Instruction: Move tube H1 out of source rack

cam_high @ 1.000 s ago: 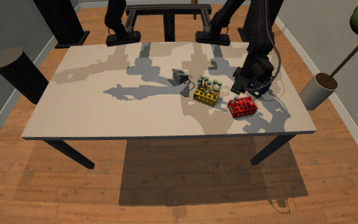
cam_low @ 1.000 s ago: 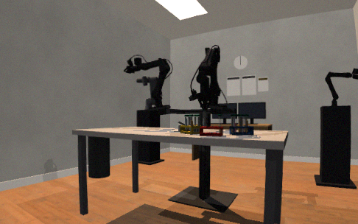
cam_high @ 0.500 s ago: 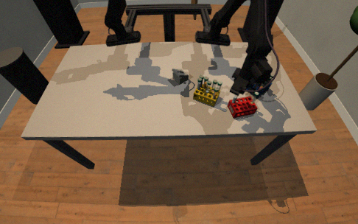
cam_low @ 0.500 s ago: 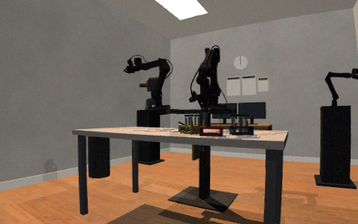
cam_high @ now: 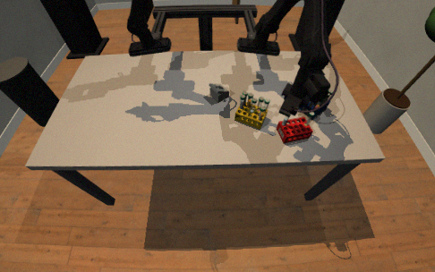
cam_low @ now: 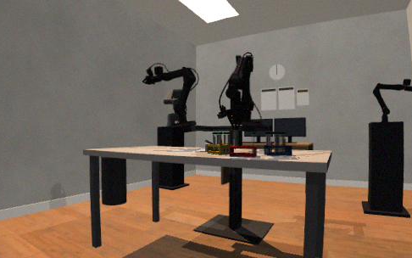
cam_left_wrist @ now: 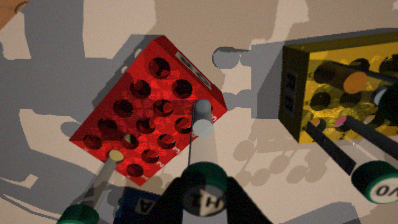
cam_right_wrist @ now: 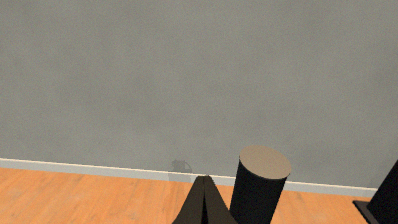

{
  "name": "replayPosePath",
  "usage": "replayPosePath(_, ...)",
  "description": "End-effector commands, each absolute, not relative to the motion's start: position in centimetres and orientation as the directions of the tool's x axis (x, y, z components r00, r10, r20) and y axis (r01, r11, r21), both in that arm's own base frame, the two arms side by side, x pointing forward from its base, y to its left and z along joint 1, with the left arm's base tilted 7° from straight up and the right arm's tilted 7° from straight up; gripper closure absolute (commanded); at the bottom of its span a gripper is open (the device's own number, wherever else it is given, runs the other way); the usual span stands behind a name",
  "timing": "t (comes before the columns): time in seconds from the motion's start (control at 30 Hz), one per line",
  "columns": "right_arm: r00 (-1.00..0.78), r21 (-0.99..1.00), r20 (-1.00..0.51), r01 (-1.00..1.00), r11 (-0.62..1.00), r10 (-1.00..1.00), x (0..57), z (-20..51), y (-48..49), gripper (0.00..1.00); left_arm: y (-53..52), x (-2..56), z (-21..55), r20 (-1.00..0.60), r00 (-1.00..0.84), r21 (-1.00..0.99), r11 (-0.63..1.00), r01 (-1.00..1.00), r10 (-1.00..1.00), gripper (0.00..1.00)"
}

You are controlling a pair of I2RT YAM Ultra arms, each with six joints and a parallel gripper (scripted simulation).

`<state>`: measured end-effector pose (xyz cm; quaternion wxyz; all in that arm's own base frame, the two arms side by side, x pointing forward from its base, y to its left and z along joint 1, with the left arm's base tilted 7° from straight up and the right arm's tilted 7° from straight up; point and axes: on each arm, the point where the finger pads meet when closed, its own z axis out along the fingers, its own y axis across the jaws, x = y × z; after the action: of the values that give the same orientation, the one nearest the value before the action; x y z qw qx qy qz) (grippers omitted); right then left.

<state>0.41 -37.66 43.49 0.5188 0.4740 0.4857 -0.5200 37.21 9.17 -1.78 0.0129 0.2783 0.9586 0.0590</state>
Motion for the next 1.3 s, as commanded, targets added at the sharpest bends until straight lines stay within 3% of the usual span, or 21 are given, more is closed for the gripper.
replayPosePath(0.0,-0.001,0.0,-0.994,1.0,-0.012,-0.107,-0.3,45.5,-36.4,1.0,9.0,37.1,-2.6,0.009,-0.838,0.122,0.832,0.542,0.545,1.0)
replayPosePath(1.27,-0.001,0.0,-0.994,1.0,-0.012,-0.107,-0.3,45.5,-36.4,1.0,9.6,37.8,-3.7,-0.008,-0.841,0.133,0.834,0.535,0.541,1.0)
